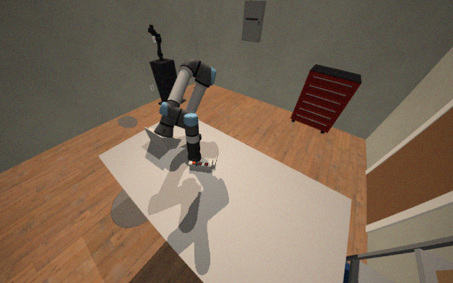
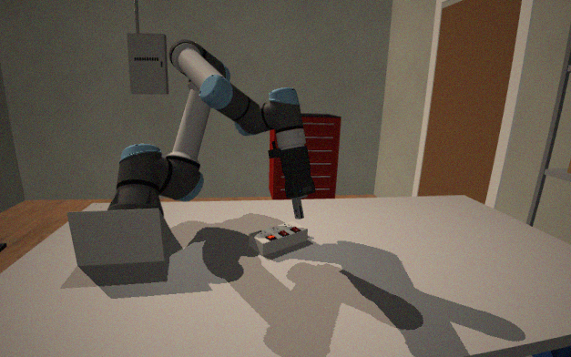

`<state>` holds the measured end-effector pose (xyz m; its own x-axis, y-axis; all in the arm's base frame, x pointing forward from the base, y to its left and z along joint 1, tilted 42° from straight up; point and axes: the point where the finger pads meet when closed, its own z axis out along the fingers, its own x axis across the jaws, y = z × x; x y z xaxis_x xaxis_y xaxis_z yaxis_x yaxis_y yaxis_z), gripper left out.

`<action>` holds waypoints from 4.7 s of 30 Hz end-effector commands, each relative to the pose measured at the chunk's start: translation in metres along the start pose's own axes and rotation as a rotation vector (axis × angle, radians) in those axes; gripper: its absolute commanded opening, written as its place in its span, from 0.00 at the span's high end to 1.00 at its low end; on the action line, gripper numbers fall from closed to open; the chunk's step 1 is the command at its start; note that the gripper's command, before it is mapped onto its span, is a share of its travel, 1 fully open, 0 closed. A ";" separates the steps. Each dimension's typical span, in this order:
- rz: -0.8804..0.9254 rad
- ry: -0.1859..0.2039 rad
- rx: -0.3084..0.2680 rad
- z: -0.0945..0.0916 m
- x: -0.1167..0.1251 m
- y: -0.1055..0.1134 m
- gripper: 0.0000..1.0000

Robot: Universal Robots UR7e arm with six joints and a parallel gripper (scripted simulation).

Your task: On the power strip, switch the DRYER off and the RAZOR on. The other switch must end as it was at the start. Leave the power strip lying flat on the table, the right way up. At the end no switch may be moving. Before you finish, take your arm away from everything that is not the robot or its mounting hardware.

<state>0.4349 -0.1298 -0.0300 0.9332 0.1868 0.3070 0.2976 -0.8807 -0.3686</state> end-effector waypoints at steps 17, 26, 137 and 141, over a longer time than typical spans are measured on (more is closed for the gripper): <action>0.017 0.002 -0.008 0.003 0.000 0.001 1.00; 0.017 0.002 -0.008 0.003 0.000 0.001 1.00; 0.017 0.002 -0.008 0.087 -0.004 -0.026 1.00; 0.017 0.002 -0.008 0.087 -0.004 -0.026 1.00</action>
<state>0.4402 -0.0690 -0.0981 0.9379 0.1711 0.3016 0.2801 -0.8866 -0.3681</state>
